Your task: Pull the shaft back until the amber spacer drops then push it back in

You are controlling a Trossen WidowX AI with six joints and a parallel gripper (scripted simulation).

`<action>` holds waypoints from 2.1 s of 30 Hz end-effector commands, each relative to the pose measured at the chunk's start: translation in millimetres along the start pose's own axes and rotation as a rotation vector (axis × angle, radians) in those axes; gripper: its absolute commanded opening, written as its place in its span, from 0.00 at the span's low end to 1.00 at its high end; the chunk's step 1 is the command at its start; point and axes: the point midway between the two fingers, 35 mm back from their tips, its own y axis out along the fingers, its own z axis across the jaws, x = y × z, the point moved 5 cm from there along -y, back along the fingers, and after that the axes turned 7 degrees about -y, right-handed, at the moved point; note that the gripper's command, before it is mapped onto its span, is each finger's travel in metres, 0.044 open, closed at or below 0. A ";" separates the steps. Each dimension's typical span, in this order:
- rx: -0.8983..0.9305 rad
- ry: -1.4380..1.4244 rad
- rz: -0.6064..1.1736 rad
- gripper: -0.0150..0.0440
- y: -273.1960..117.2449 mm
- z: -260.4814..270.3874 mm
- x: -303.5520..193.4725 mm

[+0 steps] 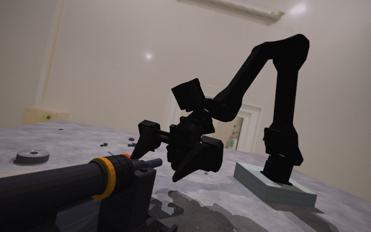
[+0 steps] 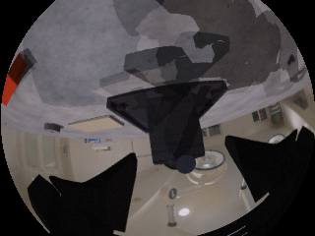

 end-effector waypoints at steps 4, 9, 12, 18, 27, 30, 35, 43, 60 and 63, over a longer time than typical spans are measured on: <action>0.005 0.004 -0.002 1.00 8.1 0.9 0.2; 0.005 0.005 -0.001 1.00 15.6 0.8 0.1; 0.005 0.005 -0.001 1.00 16.7 0.8 0.2; 0.005 0.005 -0.001 1.00 16.7 0.8 0.2; 0.006 0.004 -0.001 1.00 16.9 3.7 0.4; 0.003 0.002 0.001 0.96 16.5 2.1 0.3; 0.003 0.002 0.001 0.73 16.5 2.1 0.3; 0.003 0.002 0.001 0.38 16.5 2.1 0.3; 0.005 0.005 -0.002 0.25 11.0 1.6 3.5; 0.005 0.005 -0.002 0.25 9.5 1.5 4.4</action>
